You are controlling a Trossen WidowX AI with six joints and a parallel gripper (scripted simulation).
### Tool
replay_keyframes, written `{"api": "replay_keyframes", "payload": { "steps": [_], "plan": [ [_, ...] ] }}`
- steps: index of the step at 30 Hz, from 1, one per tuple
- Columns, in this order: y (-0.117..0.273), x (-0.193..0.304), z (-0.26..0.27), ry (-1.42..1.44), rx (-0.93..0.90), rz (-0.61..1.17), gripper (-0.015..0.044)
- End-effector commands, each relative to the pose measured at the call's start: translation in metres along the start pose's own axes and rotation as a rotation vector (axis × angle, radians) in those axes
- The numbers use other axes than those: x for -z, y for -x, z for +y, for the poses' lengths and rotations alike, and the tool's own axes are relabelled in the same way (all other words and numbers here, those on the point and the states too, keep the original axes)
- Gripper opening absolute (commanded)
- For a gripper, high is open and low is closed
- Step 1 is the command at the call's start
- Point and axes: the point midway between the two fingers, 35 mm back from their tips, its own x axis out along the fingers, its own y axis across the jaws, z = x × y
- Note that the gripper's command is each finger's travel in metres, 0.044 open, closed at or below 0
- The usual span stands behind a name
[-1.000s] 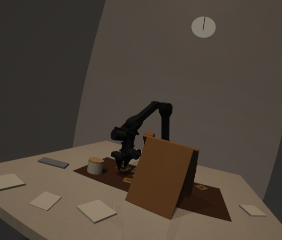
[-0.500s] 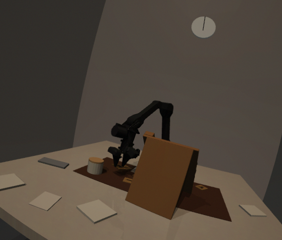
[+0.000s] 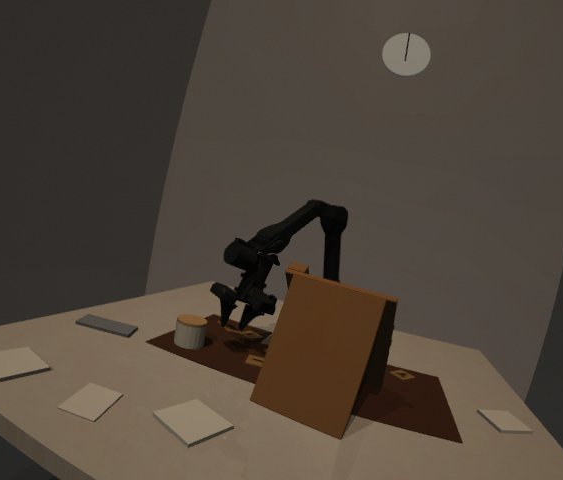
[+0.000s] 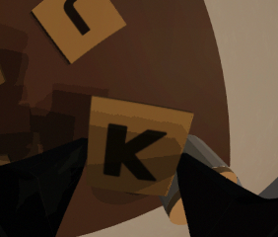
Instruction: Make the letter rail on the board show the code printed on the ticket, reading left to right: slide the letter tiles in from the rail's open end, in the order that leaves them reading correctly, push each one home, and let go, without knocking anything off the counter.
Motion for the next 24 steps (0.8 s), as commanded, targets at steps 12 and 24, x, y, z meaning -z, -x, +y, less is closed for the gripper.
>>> {"api": "replay_keyframes", "payload": {
  "steps": [12,24],
  "plan": [
    [0.017,-0.005,-0.028,-0.192,0.119,0.011,0.0000],
    [0.030,-0.010,-0.046,-0.339,0.201,0.000,0.0000]
  ]
}}
